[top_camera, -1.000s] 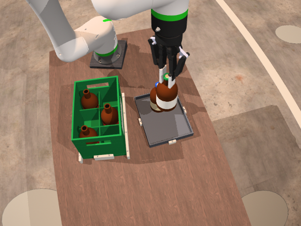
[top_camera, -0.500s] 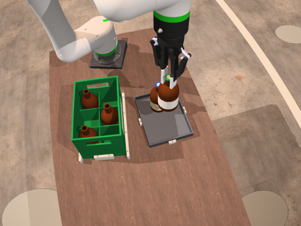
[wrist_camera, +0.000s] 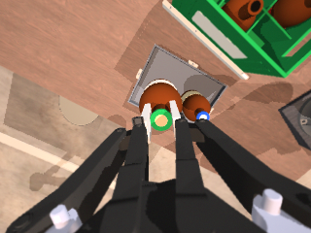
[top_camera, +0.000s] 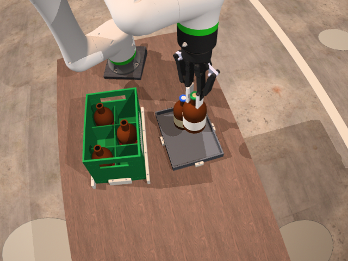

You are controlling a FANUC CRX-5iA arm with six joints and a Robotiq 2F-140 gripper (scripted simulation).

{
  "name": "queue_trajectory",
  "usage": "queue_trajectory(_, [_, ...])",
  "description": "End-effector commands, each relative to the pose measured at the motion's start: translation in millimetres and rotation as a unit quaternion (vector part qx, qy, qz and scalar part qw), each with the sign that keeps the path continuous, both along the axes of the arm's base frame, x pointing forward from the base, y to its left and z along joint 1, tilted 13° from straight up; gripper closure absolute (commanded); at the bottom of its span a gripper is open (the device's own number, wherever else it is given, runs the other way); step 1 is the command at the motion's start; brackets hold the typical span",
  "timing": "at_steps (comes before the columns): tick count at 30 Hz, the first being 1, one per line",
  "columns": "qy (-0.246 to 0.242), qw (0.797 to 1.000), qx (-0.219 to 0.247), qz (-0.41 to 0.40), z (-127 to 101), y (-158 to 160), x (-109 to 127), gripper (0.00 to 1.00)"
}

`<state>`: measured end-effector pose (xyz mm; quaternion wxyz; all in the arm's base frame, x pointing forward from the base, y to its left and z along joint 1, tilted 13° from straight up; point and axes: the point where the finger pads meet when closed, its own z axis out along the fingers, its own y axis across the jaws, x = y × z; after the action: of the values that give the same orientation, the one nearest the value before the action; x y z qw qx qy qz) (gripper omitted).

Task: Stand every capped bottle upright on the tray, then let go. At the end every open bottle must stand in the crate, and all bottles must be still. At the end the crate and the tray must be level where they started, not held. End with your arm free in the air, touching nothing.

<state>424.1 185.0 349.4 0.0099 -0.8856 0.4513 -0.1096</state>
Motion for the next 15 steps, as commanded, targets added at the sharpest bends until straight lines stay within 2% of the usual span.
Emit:
queue_trajectory(1, [0.000,1.000,0.000,0.000,-6,0,1,1.00])
queue_trajectory(15, [0.000,1.000,0.000,0.000,-28,0,4,1.00])
